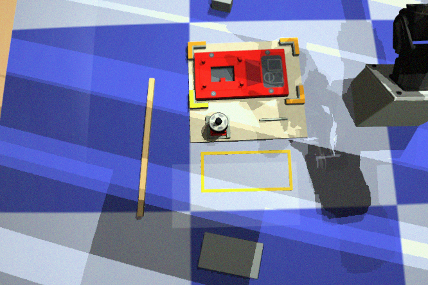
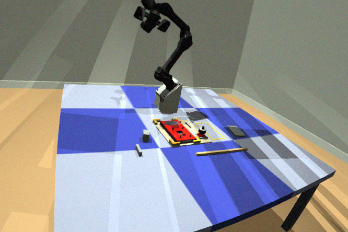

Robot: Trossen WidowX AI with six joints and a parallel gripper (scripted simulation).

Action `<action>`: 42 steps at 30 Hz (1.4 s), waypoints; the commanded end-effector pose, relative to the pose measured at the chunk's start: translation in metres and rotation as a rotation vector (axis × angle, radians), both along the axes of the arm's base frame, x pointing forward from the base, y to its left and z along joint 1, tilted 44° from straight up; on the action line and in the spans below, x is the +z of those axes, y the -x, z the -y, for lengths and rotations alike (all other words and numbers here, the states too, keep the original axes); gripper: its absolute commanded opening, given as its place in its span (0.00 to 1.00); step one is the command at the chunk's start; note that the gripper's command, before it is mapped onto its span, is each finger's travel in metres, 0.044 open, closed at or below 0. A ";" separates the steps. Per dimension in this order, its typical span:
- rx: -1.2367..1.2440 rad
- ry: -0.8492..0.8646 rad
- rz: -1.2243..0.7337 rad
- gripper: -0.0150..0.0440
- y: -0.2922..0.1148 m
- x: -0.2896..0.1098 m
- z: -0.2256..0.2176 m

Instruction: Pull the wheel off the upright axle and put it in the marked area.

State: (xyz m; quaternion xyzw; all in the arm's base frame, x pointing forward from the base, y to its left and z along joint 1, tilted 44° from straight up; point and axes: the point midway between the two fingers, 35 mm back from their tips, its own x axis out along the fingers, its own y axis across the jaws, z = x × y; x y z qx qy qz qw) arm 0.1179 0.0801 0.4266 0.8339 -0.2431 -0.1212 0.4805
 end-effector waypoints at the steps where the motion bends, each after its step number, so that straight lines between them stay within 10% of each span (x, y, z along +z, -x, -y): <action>1: 0.000 -0.002 -0.003 0.89 0.001 0.001 0.002; 4: 0.009 -0.022 -0.060 0.76 0.009 0.009 0.038; 21: 0.249 -0.021 -0.718 0.76 -0.082 -0.066 0.214; 42: 0.855 0.652 -1.699 0.76 -0.226 -0.281 0.174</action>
